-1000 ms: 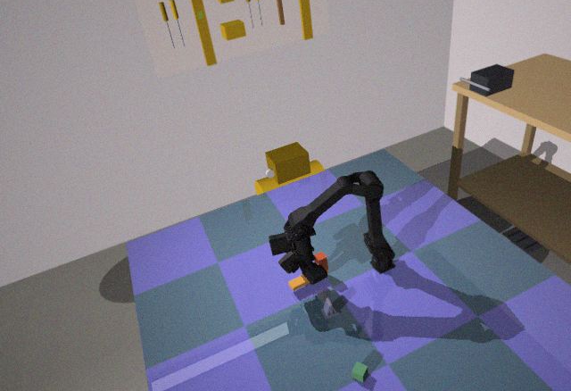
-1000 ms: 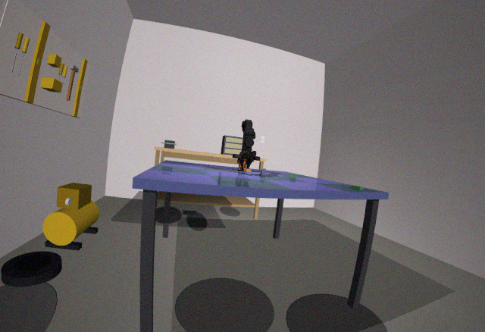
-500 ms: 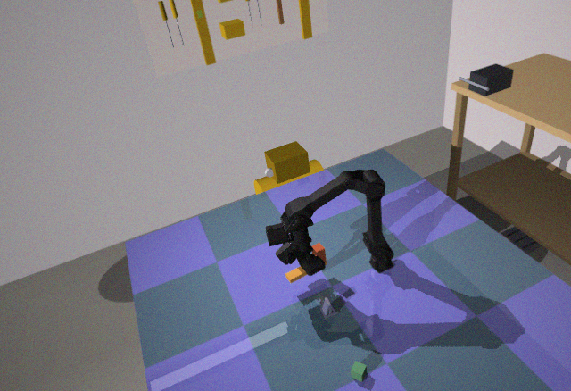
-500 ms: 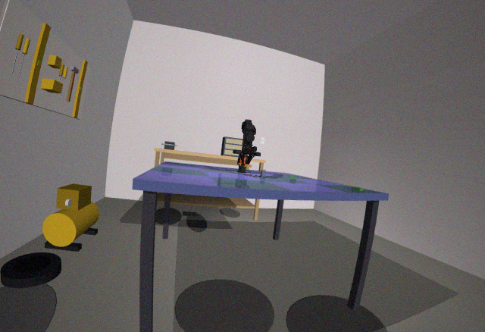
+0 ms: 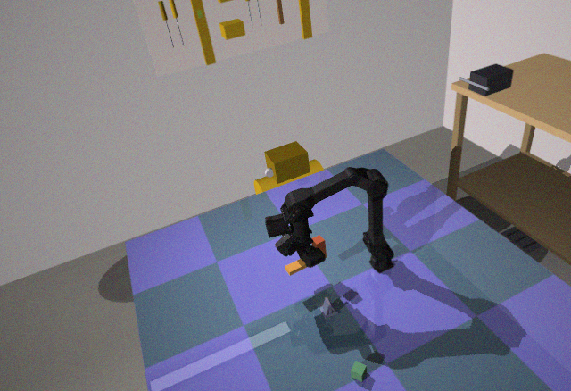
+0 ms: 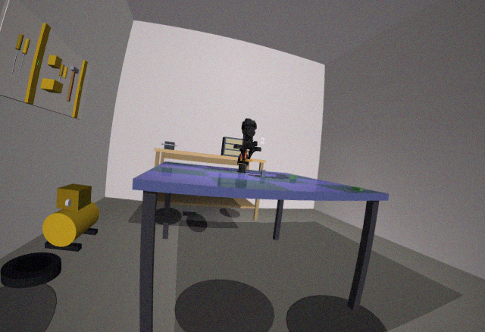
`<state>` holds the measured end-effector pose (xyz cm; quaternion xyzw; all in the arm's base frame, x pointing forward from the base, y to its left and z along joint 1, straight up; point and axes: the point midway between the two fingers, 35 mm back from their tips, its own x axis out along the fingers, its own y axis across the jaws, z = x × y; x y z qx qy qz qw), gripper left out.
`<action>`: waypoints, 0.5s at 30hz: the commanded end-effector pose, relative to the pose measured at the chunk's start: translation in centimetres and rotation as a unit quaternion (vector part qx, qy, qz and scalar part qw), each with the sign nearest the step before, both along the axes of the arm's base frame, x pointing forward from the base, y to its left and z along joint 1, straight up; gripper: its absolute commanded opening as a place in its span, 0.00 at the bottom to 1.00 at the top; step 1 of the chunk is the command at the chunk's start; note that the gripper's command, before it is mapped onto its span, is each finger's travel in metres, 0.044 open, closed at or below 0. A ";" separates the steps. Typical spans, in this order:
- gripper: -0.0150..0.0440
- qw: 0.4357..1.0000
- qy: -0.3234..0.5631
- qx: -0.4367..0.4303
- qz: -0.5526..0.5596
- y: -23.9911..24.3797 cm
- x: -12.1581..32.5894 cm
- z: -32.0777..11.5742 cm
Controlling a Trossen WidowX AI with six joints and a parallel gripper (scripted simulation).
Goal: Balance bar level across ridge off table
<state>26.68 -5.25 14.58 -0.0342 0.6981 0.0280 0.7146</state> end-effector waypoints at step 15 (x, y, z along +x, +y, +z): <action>0.25 0.999 -0.004 0.005 -0.037 5.8 1.8 0.5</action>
